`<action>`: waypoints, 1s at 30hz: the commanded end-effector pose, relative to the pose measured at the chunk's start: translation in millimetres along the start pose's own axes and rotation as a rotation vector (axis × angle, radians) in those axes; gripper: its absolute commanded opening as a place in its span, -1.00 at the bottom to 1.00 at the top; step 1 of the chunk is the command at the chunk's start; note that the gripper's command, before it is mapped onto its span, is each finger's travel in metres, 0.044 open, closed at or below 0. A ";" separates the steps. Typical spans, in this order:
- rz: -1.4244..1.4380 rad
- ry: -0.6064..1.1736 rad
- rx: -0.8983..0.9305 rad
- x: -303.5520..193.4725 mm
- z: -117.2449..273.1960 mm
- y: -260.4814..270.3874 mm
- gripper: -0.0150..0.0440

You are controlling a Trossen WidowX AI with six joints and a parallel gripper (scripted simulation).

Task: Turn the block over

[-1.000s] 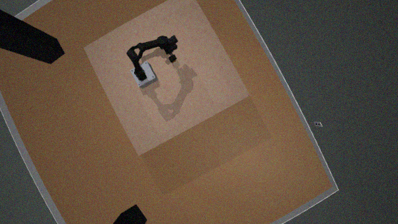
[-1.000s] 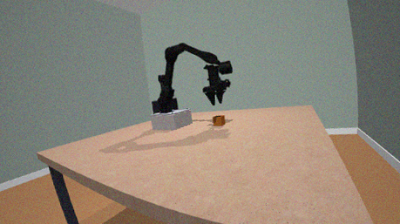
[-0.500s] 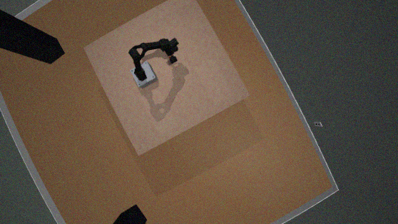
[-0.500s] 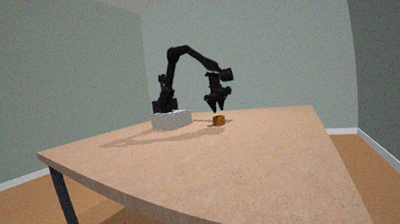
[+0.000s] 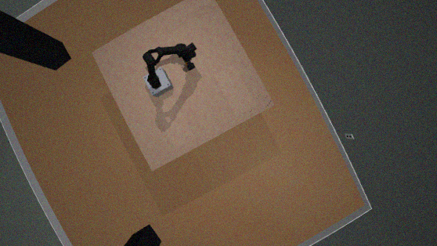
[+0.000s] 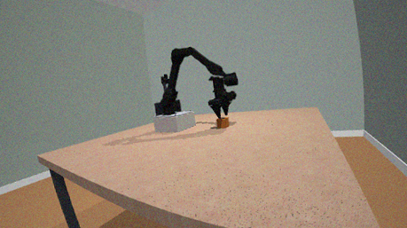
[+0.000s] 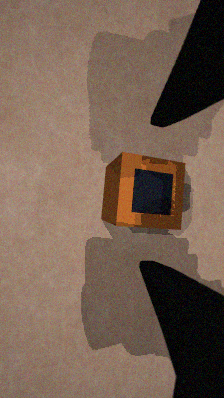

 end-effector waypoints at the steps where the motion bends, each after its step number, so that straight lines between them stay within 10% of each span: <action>1: -0.003 0.023 -0.003 -4.2 -12.4 -0.8 1.00; 16: -0.003 0.023 -0.003 -5.2 -29.2 -1.0 1.00; 24: -0.003 0.023 -0.003 -5.2 -29.2 -1.0 0.29; 30: -0.003 0.023 -0.003 -5.2 -29.2 -1.0 0.15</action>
Point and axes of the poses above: the point midway between the two fingers, 35 mm back from their tips, its own z axis back along the fingers, its own y axis across the jaws, x = y × z, the point moved 4 cm from there along z, back along the fingers, and after that the axes turned 8 degrees about -z, right-handed, at the moved point
